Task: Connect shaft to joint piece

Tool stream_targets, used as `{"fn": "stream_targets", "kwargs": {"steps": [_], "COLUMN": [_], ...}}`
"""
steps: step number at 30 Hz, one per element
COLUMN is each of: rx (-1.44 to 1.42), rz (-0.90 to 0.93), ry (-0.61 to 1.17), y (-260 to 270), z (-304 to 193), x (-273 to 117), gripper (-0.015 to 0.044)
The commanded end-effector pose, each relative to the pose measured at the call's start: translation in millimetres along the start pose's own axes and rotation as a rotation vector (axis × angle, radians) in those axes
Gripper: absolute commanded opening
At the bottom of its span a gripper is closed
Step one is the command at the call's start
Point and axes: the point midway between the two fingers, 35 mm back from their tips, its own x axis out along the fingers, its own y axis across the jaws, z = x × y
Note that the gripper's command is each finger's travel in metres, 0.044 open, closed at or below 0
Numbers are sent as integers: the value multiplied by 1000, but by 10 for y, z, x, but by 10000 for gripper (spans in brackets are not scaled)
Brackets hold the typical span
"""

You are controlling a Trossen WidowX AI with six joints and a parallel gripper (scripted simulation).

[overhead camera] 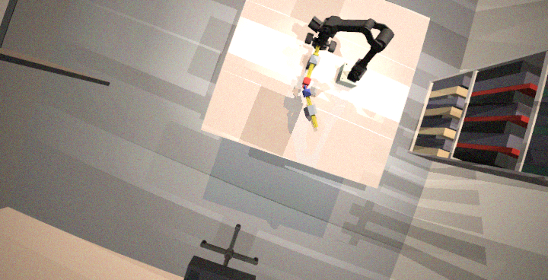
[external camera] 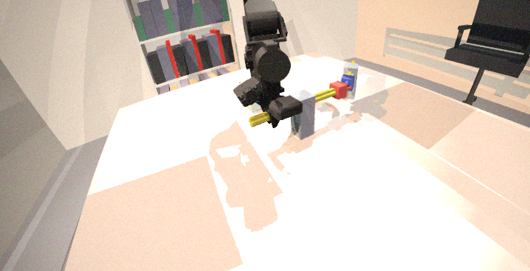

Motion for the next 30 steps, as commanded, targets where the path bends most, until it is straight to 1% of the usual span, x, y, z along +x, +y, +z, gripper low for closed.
{"fn": "stream_targets", "kwargs": {"steps": [1,26,28,29,30], "rx": [-3,-2,-2,-2,-2], "rz": [2,-1,-1,-1,-1], "ry": [15,1,1,1,1], "y": [0,-4,-4,-4,-4], "z": [-104,-84,-84,-84,-84], "x": [19,5,5,5,5], "gripper": [0,0,53,67,67]}}
